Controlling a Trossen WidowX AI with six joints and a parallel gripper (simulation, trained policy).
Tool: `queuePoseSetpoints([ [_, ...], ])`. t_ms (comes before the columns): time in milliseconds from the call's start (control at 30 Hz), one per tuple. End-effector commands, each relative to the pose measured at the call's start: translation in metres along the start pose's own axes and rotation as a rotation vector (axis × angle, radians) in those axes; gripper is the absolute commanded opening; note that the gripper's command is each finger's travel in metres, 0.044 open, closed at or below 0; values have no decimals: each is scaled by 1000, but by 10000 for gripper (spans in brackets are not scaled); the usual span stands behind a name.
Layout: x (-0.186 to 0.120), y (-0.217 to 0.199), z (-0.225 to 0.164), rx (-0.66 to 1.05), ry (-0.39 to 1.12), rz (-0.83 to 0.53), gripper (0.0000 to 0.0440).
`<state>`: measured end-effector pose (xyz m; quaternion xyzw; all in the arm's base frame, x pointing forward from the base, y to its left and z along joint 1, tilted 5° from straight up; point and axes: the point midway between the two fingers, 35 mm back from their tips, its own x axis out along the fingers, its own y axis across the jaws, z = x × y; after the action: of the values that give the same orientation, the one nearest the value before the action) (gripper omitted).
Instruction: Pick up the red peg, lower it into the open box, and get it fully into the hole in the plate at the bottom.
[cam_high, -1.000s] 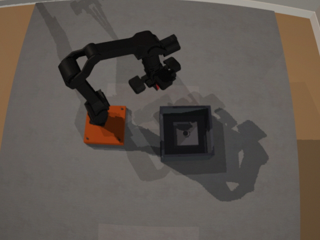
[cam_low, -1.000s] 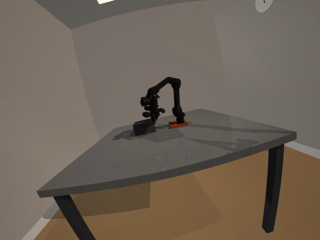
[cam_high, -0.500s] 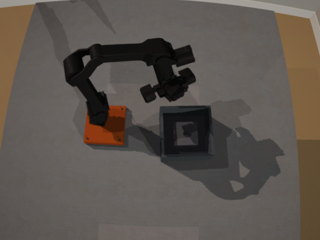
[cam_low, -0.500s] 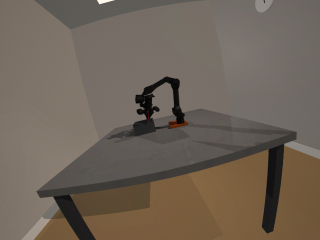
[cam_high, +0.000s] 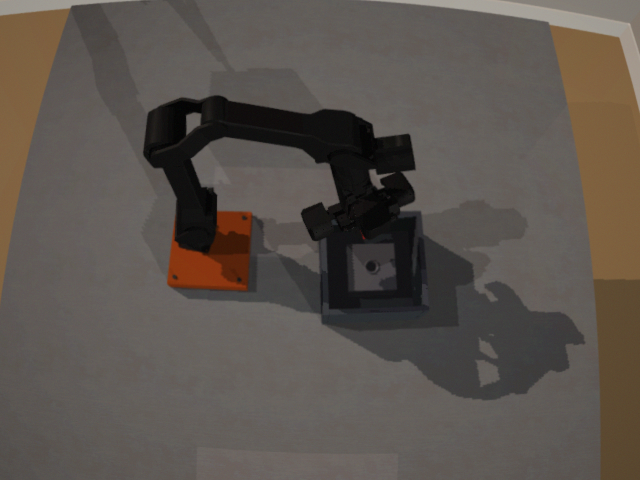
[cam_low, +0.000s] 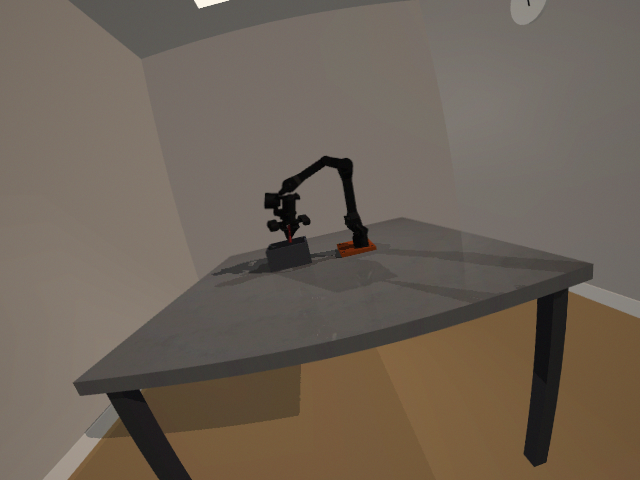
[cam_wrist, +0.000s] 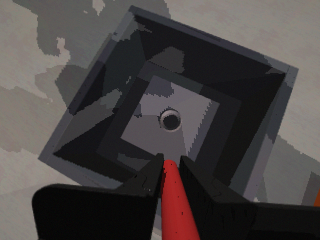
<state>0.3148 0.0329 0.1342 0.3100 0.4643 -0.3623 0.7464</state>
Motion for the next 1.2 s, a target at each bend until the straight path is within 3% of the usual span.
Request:
queuePoseSetpoints([
  [0, 9, 3, 10, -15, 3, 3, 0],
  [533, 58, 2, 31, -152, 79, -8, 5],
  [600, 64, 1, 29, -171, 97, -12, 32],
  [767, 77, 0, 27, -193, 138, -20, 153],
  [967, 72, 8, 43, -235, 139, -4, 180],
  [1167, 68, 20, 50, -234, 182, 1, 315],
])
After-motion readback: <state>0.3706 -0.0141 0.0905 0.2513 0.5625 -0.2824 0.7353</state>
